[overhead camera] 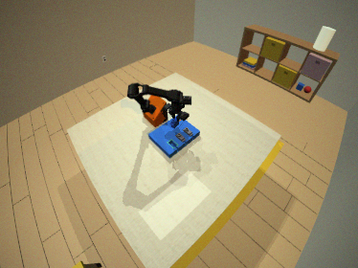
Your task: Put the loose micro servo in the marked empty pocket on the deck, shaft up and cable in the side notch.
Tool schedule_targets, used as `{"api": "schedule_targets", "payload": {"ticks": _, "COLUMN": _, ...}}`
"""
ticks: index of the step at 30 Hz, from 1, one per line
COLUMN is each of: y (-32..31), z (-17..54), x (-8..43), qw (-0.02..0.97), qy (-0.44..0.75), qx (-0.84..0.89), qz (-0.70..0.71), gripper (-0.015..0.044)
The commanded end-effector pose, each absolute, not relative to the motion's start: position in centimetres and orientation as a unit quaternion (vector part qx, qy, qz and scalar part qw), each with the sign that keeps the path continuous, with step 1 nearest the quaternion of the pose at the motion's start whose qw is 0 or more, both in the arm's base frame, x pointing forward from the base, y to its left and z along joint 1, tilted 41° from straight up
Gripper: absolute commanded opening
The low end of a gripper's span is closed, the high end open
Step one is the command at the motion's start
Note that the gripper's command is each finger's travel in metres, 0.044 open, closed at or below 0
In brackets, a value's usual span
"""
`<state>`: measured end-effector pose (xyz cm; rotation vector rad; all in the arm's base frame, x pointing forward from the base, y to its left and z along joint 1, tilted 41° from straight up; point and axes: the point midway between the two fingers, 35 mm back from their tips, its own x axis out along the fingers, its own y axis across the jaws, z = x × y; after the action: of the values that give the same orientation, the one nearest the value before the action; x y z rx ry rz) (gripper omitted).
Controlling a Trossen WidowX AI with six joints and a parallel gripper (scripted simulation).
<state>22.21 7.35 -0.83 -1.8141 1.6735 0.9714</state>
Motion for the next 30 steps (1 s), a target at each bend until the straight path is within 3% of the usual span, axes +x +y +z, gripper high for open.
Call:
{"api": "schedule_targets", "payload": {"ticks": 1, "y": 6.6, "z": -0.1, "x": 22.4, "qw": 0.24, "qy": 0.611, "qx": -0.666, "qz": 0.354, "gripper": 0.0}}
{"api": "schedule_targets", "payload": {"ticks": 30, "y": -2.2, "z": 7.3, "x": 22.5, "qw": 0.256, "qy": 0.622, "qx": -0.66, "qz": 0.335, "gripper": 0.0}}
